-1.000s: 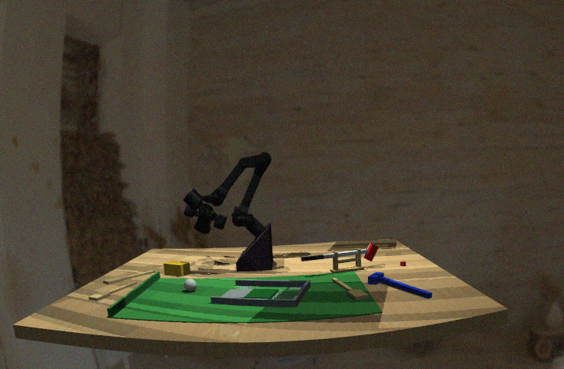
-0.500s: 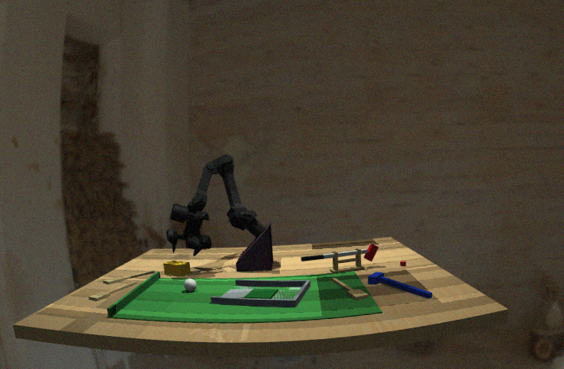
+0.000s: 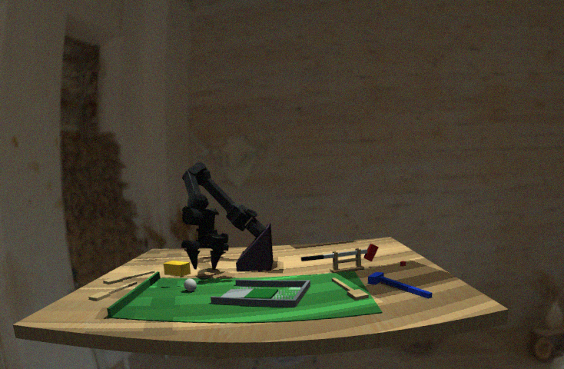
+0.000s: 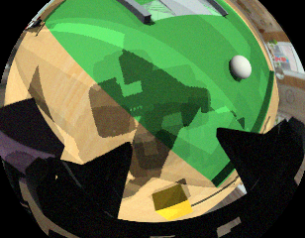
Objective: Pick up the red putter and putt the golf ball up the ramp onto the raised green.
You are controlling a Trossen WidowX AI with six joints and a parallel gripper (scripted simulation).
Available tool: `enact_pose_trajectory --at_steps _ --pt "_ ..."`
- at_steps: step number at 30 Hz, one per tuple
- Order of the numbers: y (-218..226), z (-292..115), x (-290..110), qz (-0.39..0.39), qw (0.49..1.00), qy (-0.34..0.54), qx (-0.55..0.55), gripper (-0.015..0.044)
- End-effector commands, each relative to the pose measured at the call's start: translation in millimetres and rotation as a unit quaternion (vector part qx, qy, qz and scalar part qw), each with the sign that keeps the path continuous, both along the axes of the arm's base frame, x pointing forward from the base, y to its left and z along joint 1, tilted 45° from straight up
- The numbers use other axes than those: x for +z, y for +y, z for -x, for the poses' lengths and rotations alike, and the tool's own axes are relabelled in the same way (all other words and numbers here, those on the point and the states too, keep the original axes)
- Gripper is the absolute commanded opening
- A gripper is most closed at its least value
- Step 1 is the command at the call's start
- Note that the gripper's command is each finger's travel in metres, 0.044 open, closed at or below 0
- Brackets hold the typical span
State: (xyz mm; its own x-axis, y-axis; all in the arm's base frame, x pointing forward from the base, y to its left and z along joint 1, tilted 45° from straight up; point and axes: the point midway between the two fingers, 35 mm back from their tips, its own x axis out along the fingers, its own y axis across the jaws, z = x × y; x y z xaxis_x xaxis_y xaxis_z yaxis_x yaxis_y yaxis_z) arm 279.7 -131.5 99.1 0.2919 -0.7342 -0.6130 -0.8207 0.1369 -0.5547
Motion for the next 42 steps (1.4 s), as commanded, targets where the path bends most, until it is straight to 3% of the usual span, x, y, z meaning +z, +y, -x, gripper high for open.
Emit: enact_pose_trajectory --at_steps 1,9,15,21,26,42 --pt "43.7 -20.3 -26.8 -0.040 0.997 0.028 0.052 0.0440" --pt "164.3 -31.4 -102.5 -0.106 0.966 0.156 0.178 0.0440" --pt "233.1 -5.1 -151.5 -0.120 0.935 0.244 0.228 0.0440" --pt "295.2 52.8 -211.5 -0.097 0.900 0.344 0.249 0.0440" --pt "303.8 62.2 -221.5 -0.092 0.897 0.354 0.250 0.0440" --pt "270.7 55.7 -254.6 -0.091 0.897 0.354 0.250 0.0440"
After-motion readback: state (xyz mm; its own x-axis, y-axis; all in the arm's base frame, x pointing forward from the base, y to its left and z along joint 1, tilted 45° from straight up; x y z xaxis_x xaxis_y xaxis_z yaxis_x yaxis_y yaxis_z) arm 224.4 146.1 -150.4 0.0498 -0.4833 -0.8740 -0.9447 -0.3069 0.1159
